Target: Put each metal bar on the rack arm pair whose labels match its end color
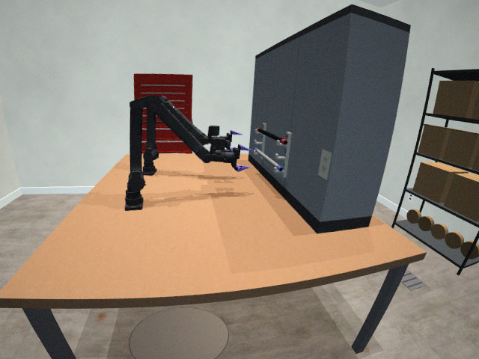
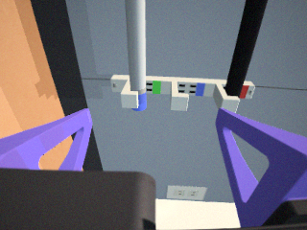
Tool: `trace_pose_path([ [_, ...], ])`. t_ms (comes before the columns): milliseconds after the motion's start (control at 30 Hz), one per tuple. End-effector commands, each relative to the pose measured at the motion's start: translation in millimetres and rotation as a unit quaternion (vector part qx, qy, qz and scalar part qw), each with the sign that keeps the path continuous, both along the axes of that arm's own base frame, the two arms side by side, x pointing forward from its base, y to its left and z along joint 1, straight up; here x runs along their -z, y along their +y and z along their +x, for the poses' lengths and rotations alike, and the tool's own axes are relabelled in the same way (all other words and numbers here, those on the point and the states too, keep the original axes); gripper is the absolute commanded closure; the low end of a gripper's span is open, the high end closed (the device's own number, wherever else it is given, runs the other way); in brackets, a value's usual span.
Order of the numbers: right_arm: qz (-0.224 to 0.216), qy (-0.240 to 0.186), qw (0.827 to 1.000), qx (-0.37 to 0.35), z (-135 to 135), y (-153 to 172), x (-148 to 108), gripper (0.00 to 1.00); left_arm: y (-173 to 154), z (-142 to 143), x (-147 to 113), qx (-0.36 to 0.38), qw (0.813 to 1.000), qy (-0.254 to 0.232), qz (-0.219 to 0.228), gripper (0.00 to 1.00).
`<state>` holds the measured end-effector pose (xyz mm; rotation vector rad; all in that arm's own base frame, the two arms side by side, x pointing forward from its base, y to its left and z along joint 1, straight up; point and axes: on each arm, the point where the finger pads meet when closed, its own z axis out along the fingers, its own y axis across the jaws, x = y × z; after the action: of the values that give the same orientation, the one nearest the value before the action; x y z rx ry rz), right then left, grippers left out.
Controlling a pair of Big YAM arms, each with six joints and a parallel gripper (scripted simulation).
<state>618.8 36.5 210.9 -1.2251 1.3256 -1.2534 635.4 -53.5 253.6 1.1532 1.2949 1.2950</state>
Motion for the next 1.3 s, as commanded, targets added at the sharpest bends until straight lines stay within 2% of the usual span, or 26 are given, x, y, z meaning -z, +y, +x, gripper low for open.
trace_pose_path([
  [0, 0.006, -0.041, 0.999, 0.002, 22.4, -1.7, -25.3, 0.0, 4.5, 21.0, -40.5, -0.004, 0.999, -0.048, -0.008, 0.0],
  [967, 0.01, -0.074, 0.997, 0.011, 81.1, -16.8, 28.1, 0.0, 24.4, 78.8, 12.9, -0.013, 0.999, -0.041, -0.007, 0.0],
  [1267, 0.01, -0.074, 0.997, 0.012, 81.0, -17.8, 28.1, 0.0, 25.5, 78.7, 12.9, -0.013, 0.999, -0.041, -0.007, 0.0],
])
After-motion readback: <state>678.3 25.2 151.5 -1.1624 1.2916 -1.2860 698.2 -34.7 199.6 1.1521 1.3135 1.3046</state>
